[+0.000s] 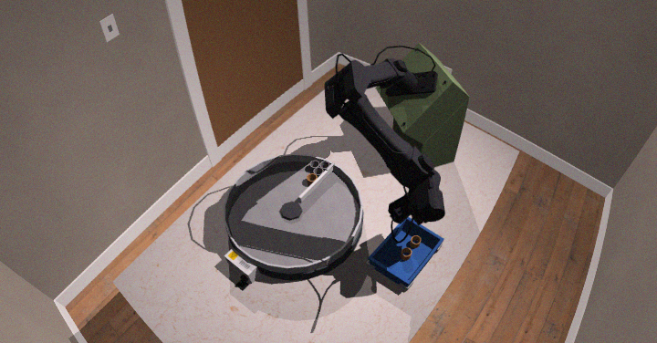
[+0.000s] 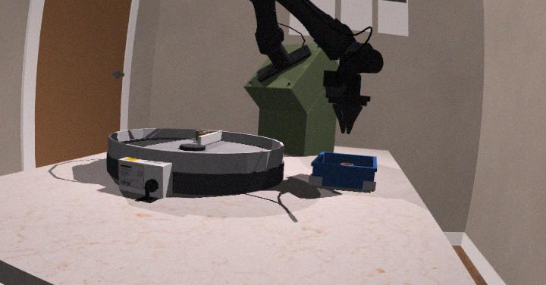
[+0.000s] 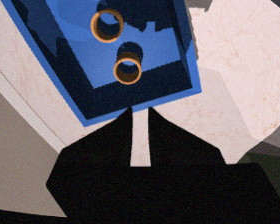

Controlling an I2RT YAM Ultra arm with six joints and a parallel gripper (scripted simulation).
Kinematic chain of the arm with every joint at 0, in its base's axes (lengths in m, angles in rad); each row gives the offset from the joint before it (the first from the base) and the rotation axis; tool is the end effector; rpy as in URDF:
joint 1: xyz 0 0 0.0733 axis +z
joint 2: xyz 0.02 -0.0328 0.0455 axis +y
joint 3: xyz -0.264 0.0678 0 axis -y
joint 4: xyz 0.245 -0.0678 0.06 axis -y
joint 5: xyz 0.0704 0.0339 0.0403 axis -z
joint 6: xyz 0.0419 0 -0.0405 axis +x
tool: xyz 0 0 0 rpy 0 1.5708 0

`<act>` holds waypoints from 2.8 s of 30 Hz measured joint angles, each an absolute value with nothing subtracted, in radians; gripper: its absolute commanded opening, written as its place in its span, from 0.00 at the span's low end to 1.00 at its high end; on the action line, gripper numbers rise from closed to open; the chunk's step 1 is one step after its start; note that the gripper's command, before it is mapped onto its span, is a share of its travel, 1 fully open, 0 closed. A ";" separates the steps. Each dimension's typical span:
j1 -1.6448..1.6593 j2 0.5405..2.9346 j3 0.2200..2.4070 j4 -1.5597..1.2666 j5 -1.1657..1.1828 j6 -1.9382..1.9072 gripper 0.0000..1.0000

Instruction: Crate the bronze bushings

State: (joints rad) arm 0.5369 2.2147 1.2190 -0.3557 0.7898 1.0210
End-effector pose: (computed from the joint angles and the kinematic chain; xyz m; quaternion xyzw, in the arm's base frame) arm 0.3443 0.1716 0.0594 0.2608 0.8806 -0.2011 0.3406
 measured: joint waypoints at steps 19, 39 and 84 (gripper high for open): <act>0.538 2.206 1.219 -0.360 0.791 1.023 0.14; 0.538 2.202 1.214 -0.356 0.791 1.020 0.13; -0.509 1.354 0.859 -0.275 0.232 -0.023 0.13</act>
